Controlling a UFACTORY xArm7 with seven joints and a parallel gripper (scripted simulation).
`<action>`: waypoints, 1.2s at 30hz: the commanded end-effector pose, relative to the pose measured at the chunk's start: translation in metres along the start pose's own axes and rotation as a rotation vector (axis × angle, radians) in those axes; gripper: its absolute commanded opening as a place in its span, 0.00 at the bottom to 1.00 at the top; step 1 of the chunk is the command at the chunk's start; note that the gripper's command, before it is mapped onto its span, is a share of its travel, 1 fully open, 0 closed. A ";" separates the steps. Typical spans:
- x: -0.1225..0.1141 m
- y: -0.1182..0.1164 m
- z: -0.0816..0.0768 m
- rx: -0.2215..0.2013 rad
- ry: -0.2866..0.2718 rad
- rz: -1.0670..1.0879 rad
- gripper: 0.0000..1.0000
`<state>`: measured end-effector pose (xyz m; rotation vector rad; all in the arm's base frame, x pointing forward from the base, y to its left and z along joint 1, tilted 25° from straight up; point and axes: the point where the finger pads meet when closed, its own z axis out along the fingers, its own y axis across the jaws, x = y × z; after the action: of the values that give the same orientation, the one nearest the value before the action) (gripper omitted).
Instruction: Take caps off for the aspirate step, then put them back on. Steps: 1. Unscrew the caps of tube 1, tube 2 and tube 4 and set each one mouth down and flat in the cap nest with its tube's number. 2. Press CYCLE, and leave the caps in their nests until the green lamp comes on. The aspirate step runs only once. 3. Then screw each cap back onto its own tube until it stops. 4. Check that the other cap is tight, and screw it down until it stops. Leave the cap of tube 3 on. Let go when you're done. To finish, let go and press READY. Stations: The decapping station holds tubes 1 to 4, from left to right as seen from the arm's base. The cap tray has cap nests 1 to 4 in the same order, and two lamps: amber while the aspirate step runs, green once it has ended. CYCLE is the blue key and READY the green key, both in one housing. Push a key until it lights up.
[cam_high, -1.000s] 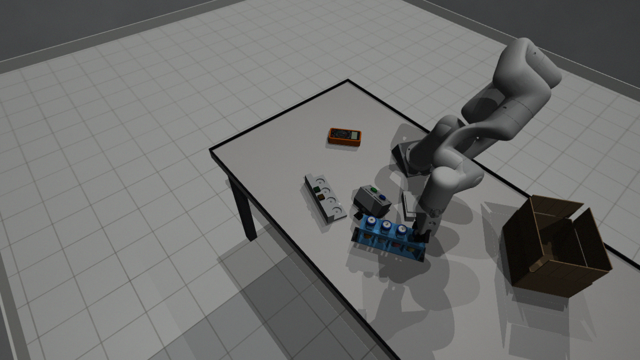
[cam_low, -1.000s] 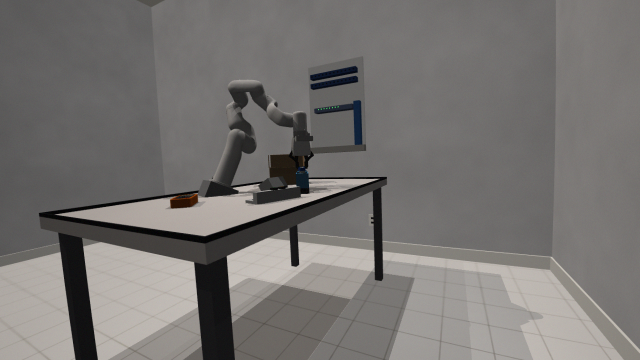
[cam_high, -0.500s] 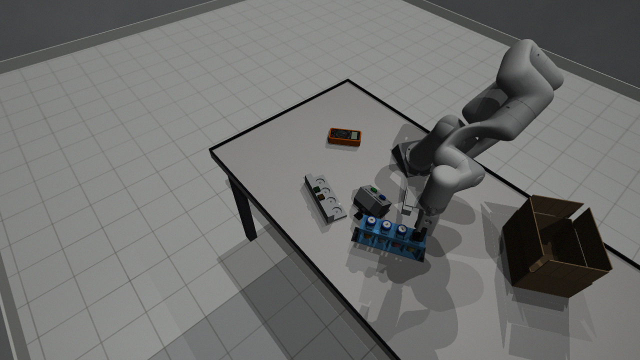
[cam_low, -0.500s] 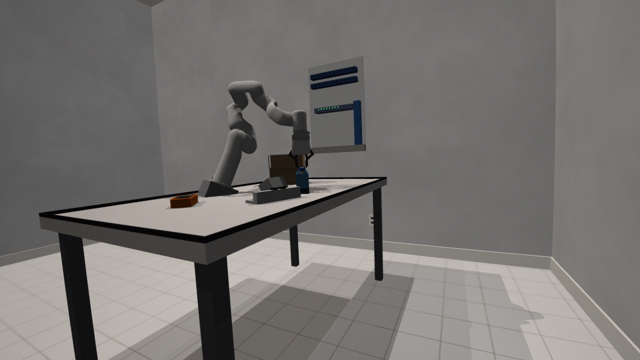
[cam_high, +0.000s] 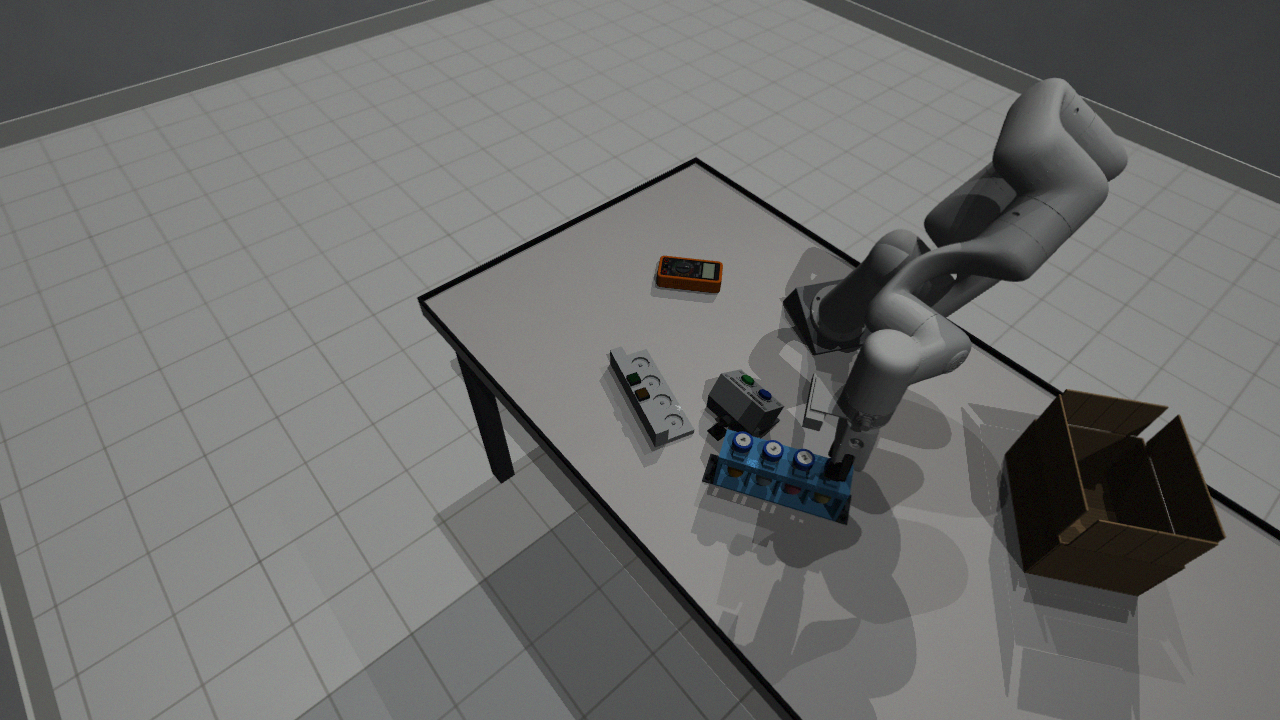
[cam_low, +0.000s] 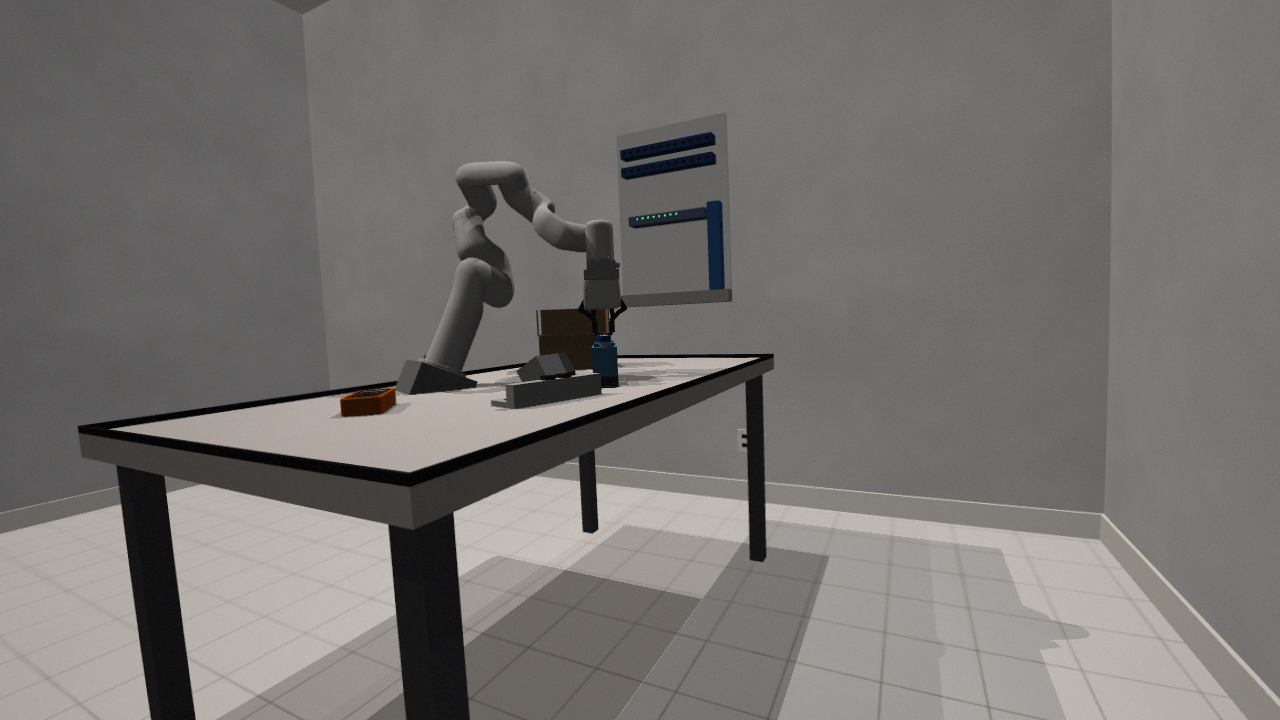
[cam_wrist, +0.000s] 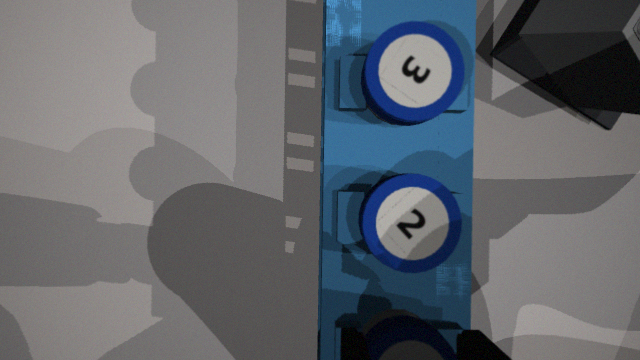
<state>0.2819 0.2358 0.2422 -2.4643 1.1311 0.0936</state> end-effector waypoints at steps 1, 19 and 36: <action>0.000 -0.001 -0.001 0.004 0.001 0.000 0.00; 0.000 -0.001 -0.037 0.004 0.001 0.000 0.00; 0.081 0.018 -0.037 0.003 0.003 -0.748 0.00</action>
<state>0.3039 0.1750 0.2567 -2.6976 0.4670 -0.0843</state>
